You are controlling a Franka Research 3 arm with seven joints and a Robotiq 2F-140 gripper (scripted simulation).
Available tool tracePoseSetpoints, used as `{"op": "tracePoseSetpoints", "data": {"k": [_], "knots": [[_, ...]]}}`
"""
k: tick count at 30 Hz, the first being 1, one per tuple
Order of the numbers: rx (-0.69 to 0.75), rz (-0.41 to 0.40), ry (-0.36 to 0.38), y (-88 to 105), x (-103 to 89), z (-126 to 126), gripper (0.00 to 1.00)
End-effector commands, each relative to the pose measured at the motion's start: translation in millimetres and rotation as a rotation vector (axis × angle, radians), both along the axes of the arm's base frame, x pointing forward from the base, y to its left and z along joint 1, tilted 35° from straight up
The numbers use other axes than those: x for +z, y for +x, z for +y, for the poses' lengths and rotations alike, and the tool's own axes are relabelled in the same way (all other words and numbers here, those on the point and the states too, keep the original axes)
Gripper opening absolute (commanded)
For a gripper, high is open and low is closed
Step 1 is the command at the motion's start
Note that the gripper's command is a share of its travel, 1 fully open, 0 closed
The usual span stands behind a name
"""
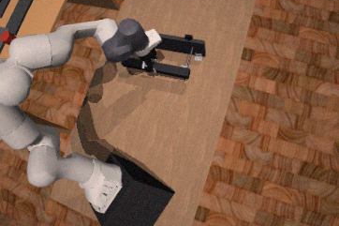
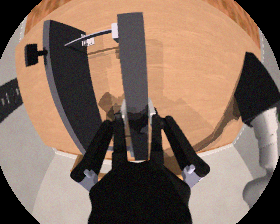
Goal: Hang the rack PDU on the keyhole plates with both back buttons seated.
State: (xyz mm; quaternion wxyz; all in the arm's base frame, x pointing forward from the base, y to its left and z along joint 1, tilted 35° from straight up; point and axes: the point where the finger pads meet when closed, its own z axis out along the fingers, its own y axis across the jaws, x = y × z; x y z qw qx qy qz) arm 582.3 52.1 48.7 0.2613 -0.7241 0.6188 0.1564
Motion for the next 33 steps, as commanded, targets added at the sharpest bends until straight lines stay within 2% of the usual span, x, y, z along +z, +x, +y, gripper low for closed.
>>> {"op": "tracePoseSetpoints", "data": {"k": [1,33], "knots": [[-0.004,-0.001,-0.003,1.5,0.5,-2,0.0],[-0.004,0.0,-0.003,2.8,-10.7,5,0.0]]}}
